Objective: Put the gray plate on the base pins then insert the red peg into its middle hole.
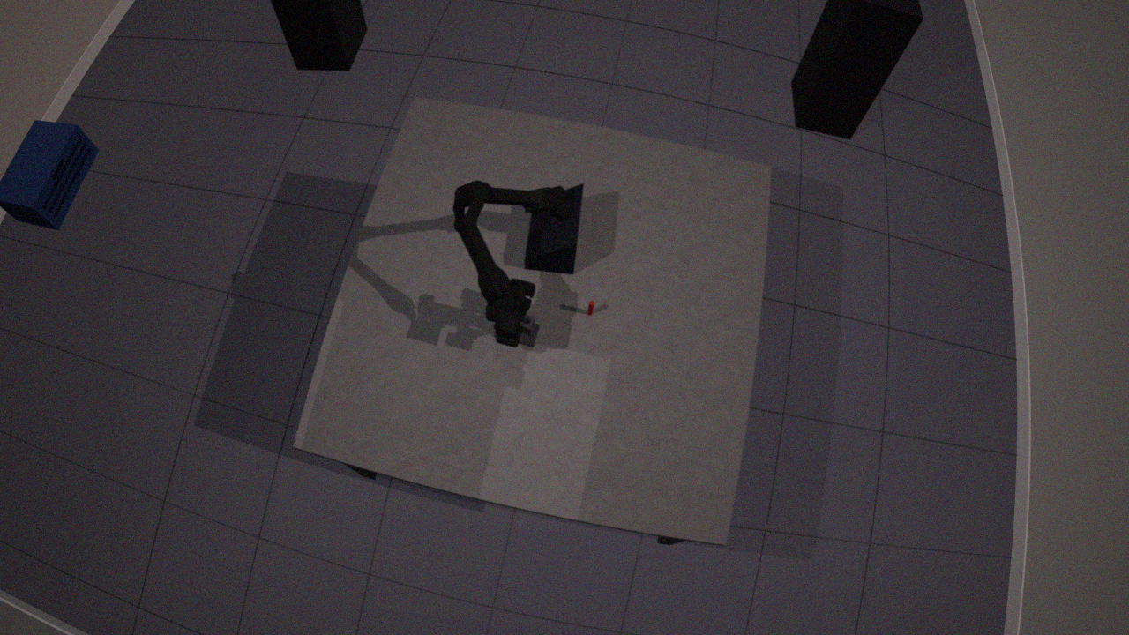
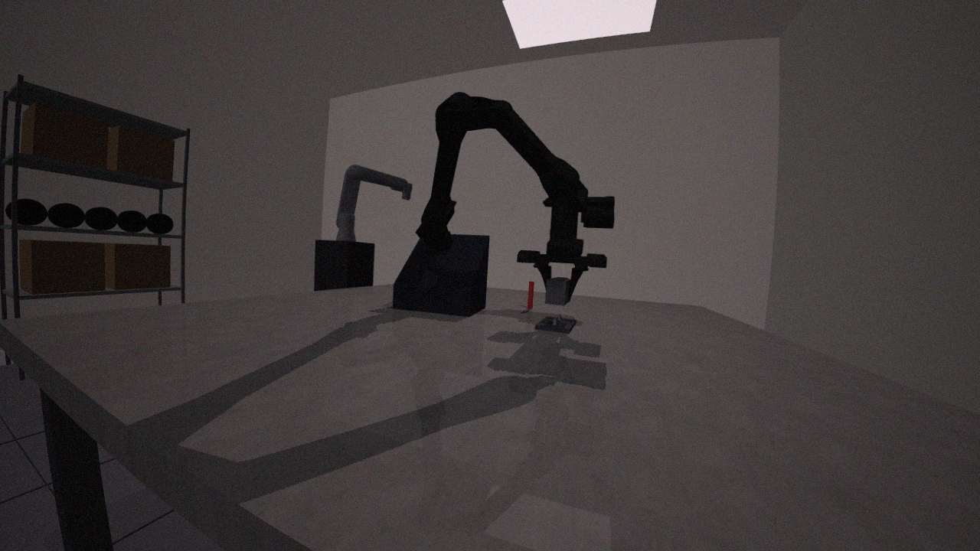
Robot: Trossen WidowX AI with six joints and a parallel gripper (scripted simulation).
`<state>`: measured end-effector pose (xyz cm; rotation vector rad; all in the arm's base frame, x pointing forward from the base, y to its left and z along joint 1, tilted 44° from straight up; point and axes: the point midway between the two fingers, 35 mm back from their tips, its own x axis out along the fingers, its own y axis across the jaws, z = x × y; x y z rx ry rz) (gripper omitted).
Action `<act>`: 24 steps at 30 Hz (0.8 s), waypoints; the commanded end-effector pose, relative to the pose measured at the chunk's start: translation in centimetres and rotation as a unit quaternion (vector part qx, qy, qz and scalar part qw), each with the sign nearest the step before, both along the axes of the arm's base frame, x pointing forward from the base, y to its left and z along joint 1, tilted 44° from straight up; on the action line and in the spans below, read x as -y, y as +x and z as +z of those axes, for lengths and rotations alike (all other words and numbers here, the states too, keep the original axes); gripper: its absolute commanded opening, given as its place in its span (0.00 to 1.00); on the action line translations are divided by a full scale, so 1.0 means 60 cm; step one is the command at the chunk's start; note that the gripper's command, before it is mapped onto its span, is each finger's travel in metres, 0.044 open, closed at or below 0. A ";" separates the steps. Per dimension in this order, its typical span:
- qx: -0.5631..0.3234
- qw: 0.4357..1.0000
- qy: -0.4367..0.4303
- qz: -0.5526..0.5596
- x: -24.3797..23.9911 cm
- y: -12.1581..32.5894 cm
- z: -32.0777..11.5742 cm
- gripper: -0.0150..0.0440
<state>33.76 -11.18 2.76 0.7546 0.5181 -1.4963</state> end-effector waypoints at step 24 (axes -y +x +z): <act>0.000 1.000 -0.004 0.001 0.042 0.003 -0.038 0.25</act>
